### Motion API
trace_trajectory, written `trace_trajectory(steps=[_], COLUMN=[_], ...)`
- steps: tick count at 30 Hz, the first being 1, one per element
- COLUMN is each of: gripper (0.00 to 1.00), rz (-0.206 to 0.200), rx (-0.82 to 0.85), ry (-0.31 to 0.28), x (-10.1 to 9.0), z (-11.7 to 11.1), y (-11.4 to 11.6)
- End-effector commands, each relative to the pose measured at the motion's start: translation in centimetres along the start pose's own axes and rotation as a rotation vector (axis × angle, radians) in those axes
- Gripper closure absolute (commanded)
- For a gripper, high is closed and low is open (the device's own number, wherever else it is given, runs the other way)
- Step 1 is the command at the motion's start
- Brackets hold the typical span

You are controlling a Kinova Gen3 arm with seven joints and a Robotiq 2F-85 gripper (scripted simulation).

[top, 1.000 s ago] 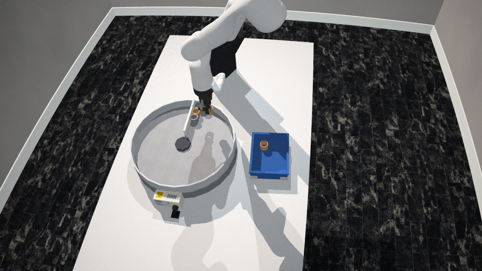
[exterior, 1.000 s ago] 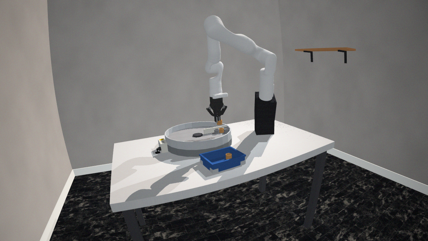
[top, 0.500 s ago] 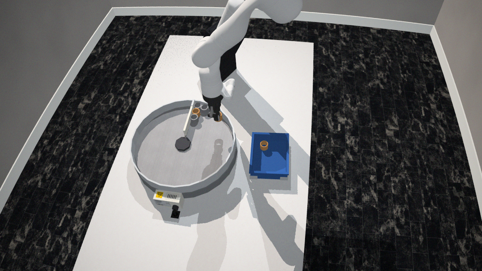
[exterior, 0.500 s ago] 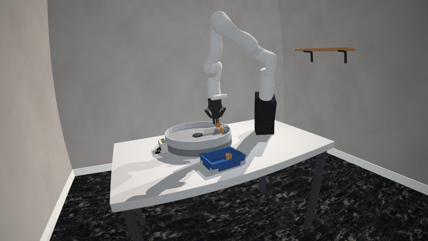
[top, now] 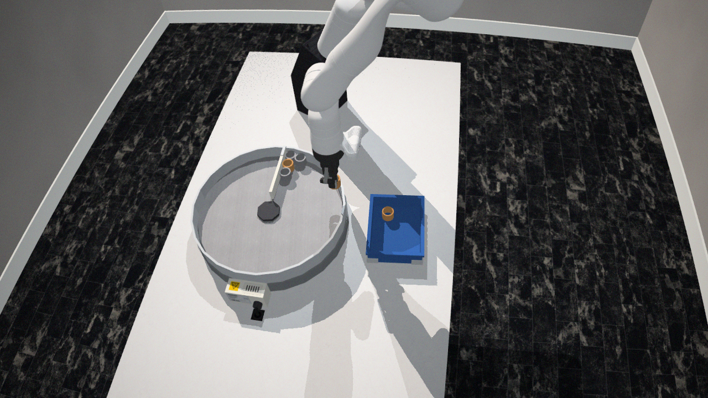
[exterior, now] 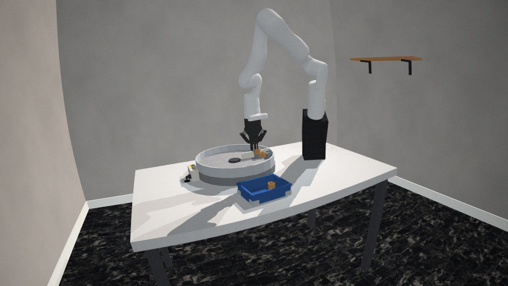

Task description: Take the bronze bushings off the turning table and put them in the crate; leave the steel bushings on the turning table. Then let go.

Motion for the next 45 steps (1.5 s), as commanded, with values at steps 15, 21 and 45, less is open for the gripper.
trace_trajectory(steps=[15,21,45], gripper=[1.00,1.00,1.00], rz=[0.002,0.002,0.002], rx=[-0.001,0.000,0.000], ry=[0.001,0.000,0.000], x=[-0.1,-0.1,-0.1], z=[-4.9,-6.8,-14.6], y=[2.2,3.1,6.6])
Point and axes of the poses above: the point where the finger pads meet when closed, its own x axis out along the fingers, its own y axis across the jaws, z = x × y, the point moved 10 cm from there along -x, back along the fingers, and after that the axes turned 10 degrees about x, right-handed, at the moved point
